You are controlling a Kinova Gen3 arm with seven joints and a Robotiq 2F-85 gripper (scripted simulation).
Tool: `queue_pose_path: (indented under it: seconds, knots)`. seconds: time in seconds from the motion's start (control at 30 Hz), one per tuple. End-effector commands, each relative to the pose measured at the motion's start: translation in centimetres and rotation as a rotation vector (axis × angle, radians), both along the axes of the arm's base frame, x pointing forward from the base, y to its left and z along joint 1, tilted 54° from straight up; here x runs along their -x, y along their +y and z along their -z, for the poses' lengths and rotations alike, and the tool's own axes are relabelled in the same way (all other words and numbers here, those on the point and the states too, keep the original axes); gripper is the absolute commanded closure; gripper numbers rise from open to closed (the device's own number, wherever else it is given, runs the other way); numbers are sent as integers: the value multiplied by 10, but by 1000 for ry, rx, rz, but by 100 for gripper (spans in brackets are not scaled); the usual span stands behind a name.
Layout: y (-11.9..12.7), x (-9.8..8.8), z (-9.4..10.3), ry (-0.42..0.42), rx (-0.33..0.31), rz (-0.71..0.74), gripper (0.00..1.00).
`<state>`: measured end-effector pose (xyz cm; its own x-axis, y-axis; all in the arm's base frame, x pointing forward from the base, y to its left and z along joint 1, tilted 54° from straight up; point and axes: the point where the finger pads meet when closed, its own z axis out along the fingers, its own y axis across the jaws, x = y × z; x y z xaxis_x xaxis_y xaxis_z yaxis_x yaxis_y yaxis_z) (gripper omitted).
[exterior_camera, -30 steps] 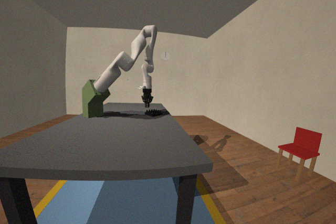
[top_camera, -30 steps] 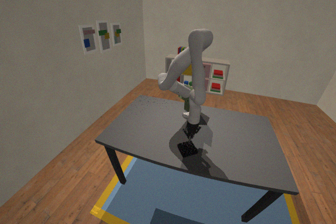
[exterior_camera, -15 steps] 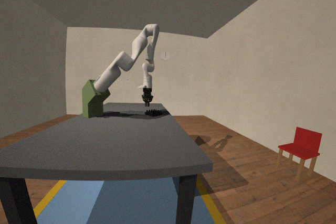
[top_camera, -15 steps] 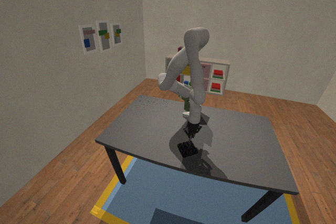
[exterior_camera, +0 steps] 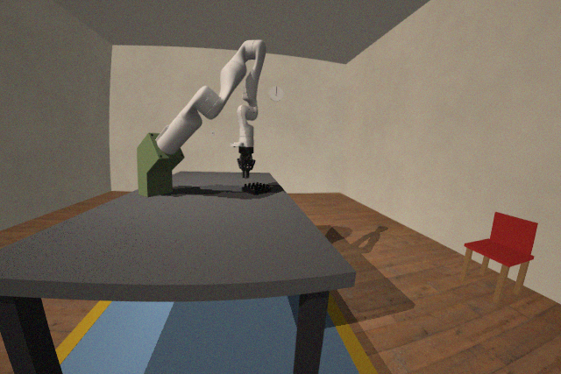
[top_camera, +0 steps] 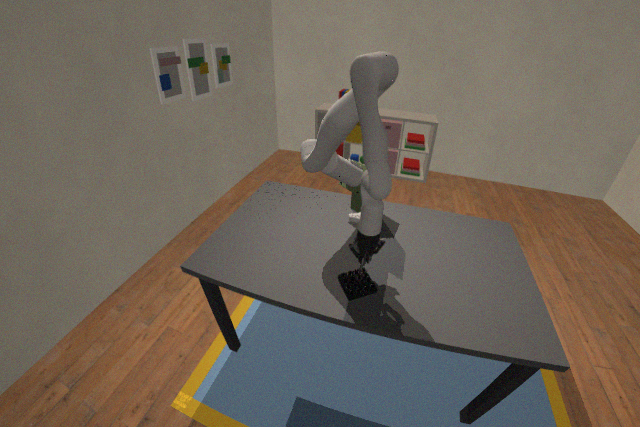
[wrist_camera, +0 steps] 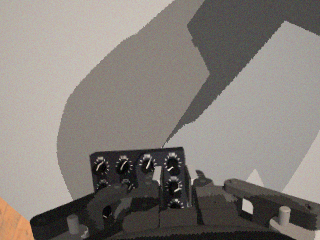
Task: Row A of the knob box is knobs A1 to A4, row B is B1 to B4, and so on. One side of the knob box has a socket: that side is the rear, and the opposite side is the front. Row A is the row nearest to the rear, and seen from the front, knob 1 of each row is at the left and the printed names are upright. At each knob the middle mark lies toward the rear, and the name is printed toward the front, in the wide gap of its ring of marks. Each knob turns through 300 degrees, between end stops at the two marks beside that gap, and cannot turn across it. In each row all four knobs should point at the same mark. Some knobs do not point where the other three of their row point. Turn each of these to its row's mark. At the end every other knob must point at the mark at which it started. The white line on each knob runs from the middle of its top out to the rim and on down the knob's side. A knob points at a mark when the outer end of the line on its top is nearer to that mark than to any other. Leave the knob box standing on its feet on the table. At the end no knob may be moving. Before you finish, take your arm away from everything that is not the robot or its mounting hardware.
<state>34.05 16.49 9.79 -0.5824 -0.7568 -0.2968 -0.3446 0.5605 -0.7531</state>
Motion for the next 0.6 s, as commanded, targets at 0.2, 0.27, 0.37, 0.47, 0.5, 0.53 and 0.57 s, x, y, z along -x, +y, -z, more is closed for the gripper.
queue_pose_path:
  seconds: [0.2, 0.27, 0.37, 0.47, 0.5, 0.53, 0.57]
  knots:
    - [1, 2, -1, -53, -113, 91, 81]
    - [1, 2, -2, -71, -153, 123, 81]
    - [1, 2, -2, -81, -175, 141, 81]
    - [1, 3, -3, -114, -245, 198, 81]
    - [1, 4, -3, -126, -270, 219, 81]
    - [1, 4, -4, -138, -296, 240, 81]
    - [1, 4, -4, -150, -323, 261, 81]
